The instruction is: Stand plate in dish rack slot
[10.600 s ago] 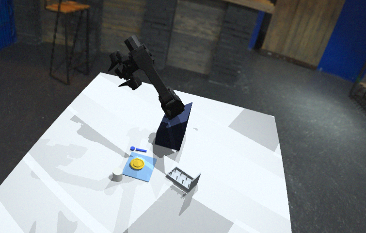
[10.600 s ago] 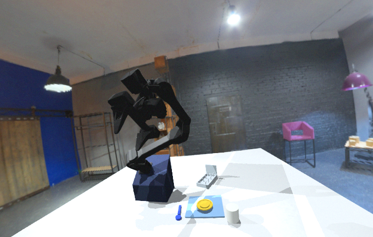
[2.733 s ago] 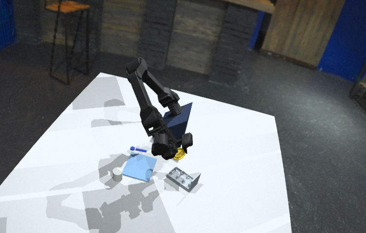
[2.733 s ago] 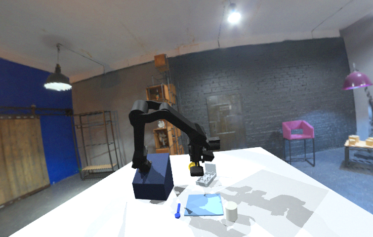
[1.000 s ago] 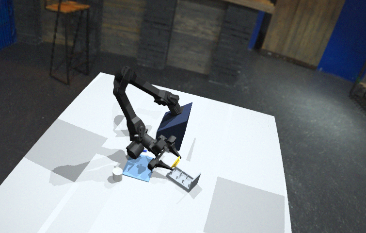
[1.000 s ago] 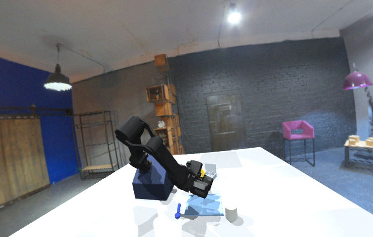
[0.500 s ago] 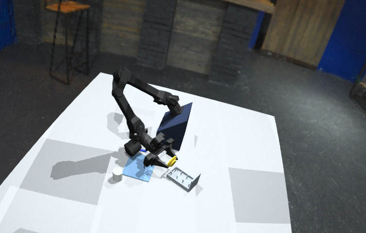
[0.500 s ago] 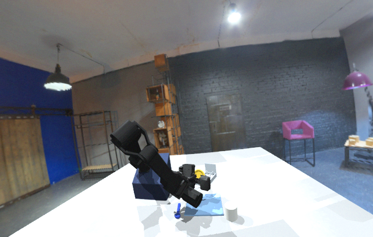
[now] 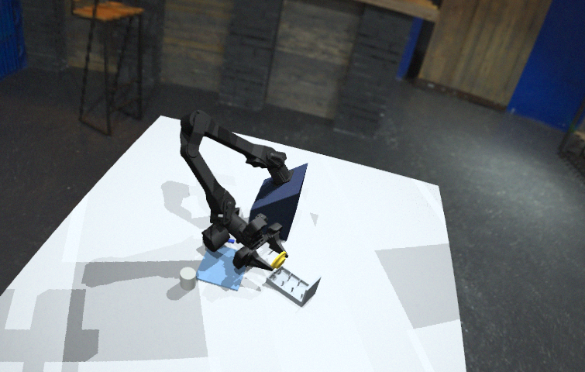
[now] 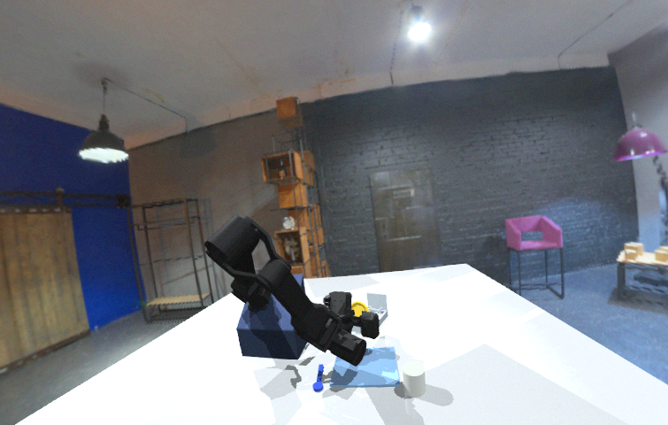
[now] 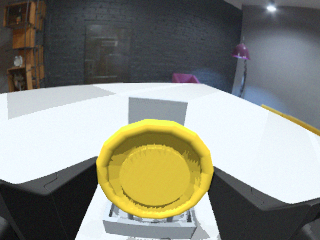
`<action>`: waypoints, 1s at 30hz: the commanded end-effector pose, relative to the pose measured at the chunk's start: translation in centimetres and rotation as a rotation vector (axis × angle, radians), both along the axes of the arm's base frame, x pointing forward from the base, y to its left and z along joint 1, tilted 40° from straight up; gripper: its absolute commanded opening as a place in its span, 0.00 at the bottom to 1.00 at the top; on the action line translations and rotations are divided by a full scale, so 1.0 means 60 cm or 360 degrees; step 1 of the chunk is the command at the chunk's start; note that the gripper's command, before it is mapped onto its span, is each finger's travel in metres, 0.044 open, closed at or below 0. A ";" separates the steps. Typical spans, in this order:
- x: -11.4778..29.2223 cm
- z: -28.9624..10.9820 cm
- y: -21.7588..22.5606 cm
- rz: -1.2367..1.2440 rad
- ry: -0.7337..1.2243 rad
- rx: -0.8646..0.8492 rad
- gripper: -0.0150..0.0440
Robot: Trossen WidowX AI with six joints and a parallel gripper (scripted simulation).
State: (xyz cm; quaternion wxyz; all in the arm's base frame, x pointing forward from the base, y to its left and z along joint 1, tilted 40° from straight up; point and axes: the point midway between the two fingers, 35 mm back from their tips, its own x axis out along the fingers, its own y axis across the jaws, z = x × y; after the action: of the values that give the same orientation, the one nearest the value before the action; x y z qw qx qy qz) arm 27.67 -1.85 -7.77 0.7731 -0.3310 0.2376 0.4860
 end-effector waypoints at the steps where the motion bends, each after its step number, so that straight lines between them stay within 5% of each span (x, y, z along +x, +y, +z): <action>1: 0.003 -0.005 0.006 0.0000 0.0003 0.0000 0.25; 30: 0.018 -0.048 0.017 -0.0004 0.0018 0.0002 0.25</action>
State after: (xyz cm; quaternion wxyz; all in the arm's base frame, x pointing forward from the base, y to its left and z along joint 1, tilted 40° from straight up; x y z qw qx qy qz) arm 28.83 -0.95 -10.66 0.7726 -0.3288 0.2411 0.4867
